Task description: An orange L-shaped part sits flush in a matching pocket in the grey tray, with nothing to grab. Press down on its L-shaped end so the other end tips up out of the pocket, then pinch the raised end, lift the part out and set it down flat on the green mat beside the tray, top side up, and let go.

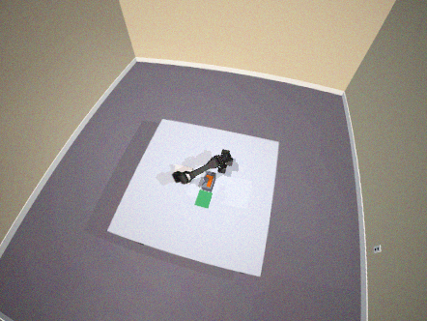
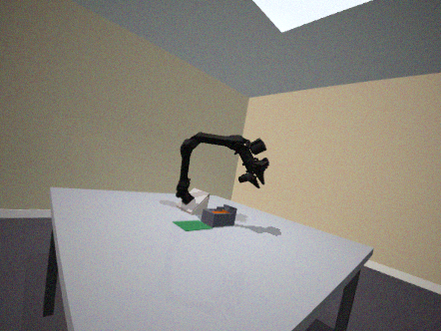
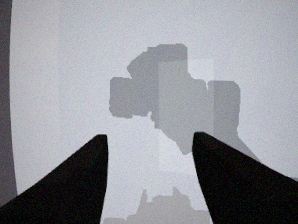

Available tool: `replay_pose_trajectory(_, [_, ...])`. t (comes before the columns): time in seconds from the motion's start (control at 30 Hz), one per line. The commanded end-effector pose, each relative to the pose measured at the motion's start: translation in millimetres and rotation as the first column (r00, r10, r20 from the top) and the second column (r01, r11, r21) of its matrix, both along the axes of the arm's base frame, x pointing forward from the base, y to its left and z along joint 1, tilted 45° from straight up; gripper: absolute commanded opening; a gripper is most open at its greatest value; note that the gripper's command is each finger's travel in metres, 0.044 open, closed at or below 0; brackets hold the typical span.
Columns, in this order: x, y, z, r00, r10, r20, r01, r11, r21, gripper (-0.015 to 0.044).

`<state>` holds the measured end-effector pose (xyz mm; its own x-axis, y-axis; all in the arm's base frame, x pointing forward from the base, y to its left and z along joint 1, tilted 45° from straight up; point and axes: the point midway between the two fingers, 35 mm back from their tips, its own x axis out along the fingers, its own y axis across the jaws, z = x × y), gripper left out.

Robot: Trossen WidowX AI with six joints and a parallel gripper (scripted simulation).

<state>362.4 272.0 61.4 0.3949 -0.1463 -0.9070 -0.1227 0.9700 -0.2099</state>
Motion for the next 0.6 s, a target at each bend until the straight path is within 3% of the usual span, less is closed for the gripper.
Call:
replay_pose_trajectory(0.0, [-57,-48,-28,0.980,-0.142,-0.136,0.100,0.956,-0.277,0.0180])
replay_pose_trajectory(0.13, [-105,-93,-28,0.951,-0.255,-0.172,0.121,0.824,-0.554,0.0180])
replay_pose_trajectory(0.4, [-107,-96,-29,0.950,-0.260,-0.171,0.121,0.815,-0.567,0.0180])
replay_pose_trajectory(0.57, [-101,-122,-57,0.951,-0.259,-0.171,0.121,0.815,-0.566,0.0180])
